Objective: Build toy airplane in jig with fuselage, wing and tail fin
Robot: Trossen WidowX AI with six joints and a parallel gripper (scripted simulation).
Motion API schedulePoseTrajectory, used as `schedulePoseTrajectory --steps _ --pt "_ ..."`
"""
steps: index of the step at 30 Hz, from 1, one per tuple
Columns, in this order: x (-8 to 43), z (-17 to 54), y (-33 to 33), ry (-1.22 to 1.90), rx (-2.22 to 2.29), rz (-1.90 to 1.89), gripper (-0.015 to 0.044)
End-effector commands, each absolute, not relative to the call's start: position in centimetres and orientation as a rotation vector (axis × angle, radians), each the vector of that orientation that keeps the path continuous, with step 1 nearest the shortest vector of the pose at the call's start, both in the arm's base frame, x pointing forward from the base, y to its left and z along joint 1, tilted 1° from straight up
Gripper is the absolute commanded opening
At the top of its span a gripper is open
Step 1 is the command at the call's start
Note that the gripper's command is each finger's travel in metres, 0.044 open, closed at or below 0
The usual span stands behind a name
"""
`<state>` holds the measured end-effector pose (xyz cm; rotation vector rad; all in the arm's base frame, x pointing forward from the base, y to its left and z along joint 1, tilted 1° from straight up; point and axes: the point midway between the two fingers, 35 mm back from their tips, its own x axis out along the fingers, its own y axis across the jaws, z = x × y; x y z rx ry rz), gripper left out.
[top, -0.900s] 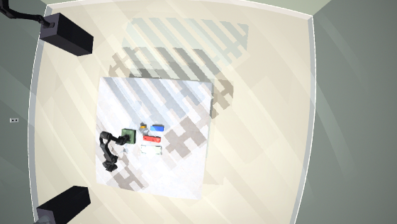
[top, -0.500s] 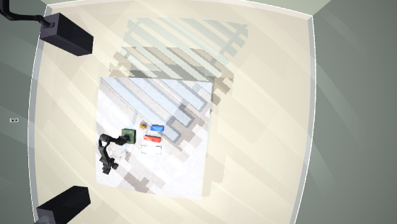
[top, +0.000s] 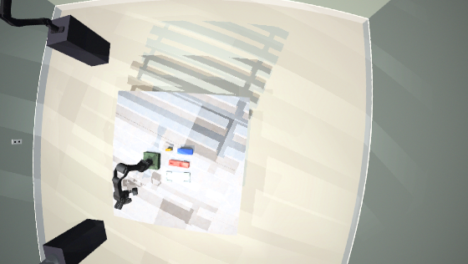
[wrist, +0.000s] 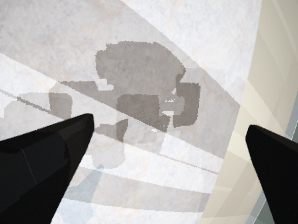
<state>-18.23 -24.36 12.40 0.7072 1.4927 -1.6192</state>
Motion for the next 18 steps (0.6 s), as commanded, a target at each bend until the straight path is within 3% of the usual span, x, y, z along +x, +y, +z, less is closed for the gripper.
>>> schedulePoseTrajectory --steps 1,13,18 --pt "-18.8 12.1 -24.3 1.667 0.462 -0.677 0.044" --pt "-19.0 13.2 -23.9 1.566 0.122 -0.17 0.044" --pt "-19.0 13.2 -23.9 1.561 0.106 -0.152 0.044"
